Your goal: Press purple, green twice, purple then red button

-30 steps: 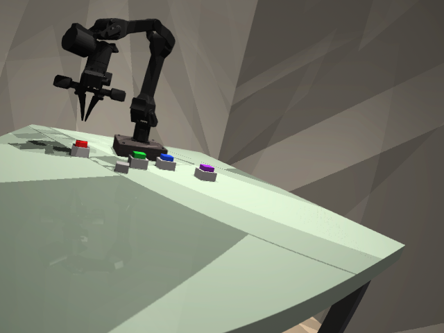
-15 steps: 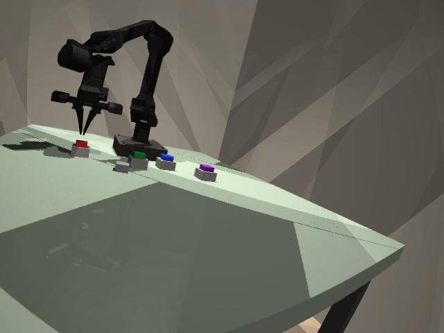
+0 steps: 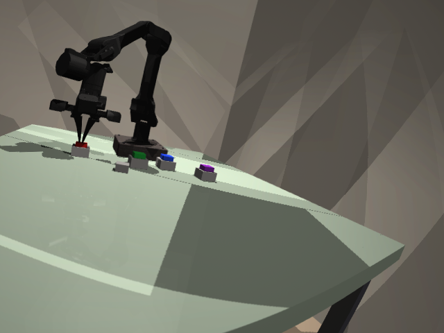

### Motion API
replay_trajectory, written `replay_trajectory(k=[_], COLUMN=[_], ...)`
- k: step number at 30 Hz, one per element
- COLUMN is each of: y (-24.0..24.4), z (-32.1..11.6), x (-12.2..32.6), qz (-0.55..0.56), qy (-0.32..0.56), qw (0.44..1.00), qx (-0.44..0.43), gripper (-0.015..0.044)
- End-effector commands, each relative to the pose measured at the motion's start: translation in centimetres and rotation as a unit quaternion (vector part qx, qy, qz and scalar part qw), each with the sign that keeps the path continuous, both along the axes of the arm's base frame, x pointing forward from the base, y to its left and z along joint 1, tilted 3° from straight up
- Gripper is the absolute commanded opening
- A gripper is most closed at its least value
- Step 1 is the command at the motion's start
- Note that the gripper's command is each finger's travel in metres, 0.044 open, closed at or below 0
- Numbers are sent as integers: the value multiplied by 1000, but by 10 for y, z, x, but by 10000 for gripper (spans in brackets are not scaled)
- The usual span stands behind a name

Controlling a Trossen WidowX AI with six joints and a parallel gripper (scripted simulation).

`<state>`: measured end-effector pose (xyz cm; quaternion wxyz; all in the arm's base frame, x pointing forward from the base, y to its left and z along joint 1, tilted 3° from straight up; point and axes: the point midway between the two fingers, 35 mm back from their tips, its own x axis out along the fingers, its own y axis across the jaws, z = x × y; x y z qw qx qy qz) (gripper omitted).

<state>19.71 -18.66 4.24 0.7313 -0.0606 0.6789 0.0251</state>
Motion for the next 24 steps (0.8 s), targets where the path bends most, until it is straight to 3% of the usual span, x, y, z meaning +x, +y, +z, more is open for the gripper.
replay_trajectory(k=[1, 18, 24], y=[2, 2, 3], z=[-4, -4, 29], x=[-1, -1, -3], qz=[1, 1, 1], qy=[1, 1, 1], qw=[1000, 1000, 1000], qx=[4, 4, 3], gripper=[20, 20, 20])
